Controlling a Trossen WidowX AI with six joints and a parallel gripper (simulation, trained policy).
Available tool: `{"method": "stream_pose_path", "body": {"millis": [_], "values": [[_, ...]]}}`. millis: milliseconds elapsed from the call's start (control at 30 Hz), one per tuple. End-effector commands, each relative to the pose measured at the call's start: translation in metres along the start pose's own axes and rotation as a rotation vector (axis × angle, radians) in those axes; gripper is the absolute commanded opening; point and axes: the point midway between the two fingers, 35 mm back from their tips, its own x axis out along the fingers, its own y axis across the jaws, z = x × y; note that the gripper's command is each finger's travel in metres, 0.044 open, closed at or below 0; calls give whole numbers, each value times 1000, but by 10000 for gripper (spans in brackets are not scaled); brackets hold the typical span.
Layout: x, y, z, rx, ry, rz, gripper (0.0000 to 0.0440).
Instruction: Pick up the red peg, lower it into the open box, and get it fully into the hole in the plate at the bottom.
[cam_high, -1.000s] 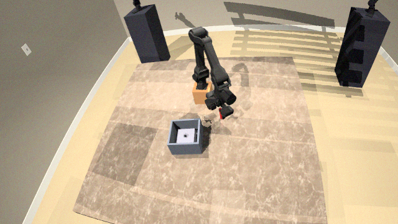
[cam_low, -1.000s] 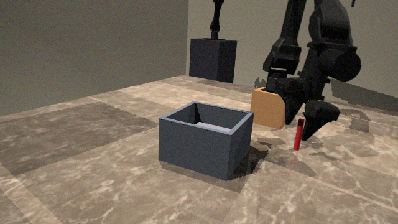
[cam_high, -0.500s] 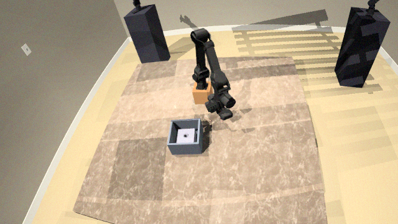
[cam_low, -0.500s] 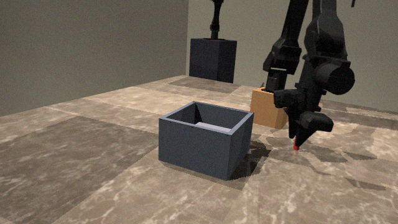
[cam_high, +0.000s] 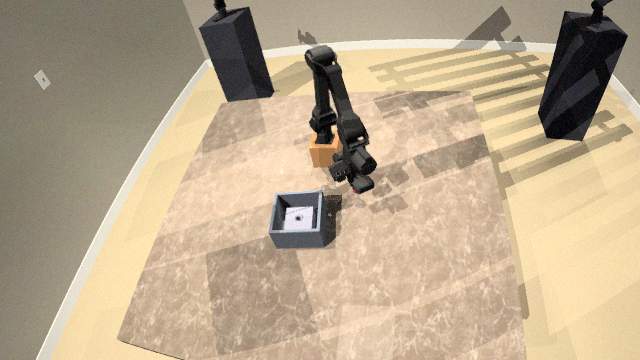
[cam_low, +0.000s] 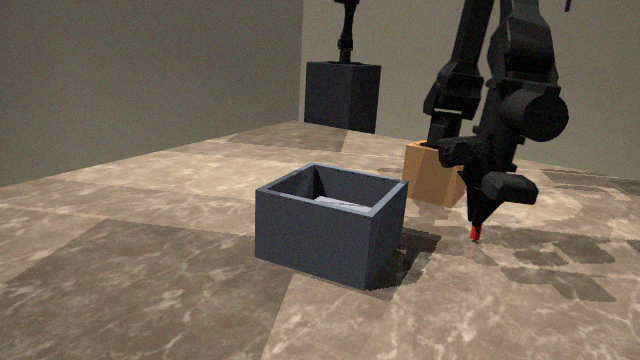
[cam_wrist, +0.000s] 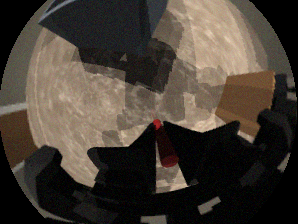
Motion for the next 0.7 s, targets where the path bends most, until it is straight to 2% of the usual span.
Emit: {"method": "stream_pose_path", "body": {"millis": [0, 667], "values": [[-13, 8, 8, -26, -43, 27, 0], [-83, 41, 58, -107, -205, 98, 0]]}}
